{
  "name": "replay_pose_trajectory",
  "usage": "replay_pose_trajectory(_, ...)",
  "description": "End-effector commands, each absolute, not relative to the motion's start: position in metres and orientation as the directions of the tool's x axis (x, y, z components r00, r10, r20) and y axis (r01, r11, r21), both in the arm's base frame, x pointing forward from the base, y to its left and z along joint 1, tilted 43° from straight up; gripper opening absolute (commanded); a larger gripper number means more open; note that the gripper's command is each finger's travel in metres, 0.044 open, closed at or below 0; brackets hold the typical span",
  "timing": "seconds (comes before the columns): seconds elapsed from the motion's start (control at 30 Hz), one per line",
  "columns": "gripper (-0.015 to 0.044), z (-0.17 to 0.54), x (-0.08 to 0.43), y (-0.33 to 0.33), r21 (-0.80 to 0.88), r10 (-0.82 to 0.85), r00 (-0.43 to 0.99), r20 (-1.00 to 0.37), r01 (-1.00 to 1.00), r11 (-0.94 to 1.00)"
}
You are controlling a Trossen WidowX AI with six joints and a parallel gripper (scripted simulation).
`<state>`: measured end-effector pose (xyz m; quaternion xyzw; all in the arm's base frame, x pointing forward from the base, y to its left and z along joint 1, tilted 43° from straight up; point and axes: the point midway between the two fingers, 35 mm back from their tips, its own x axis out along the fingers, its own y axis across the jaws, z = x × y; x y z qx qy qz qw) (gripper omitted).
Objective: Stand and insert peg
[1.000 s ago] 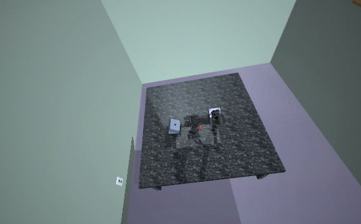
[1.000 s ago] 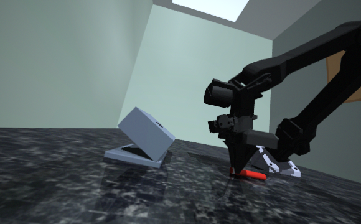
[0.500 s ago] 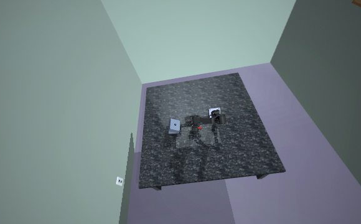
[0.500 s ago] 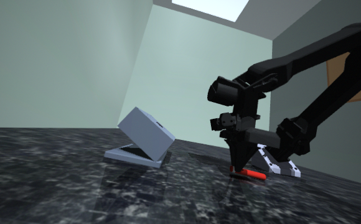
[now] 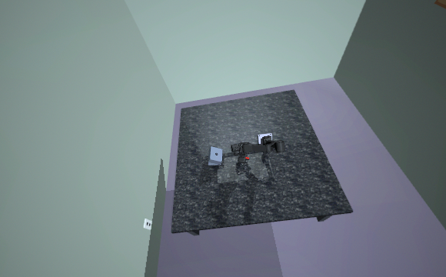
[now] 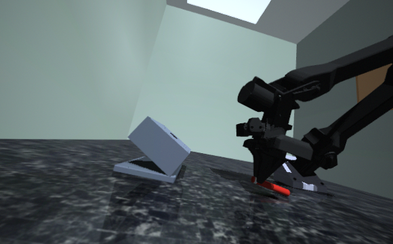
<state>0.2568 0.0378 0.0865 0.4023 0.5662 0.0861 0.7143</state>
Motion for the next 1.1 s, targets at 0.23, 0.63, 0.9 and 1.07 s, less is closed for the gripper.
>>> replay_pose_trajectory(0.23, 0.0050, 0.091, 0.251, 0.036, 0.671, 0.526, 0.431, -0.734, 0.336, 0.661)
replay_pose_trajectory(0.63, 0.0050, 0.096, 0.245, 0.034, 0.671, 0.467, 0.515, -0.718, 0.336, 0.661)
replay_pose_trajectory(0.9, 0.0050, 0.099, 0.240, 0.034, 0.671, 0.426, 0.568, -0.704, 0.337, 0.660)
replay_pose_trajectory(1.07, 0.0050, 0.101, 0.237, 0.033, 0.671, 0.398, 0.600, -0.693, 0.337, 0.660)
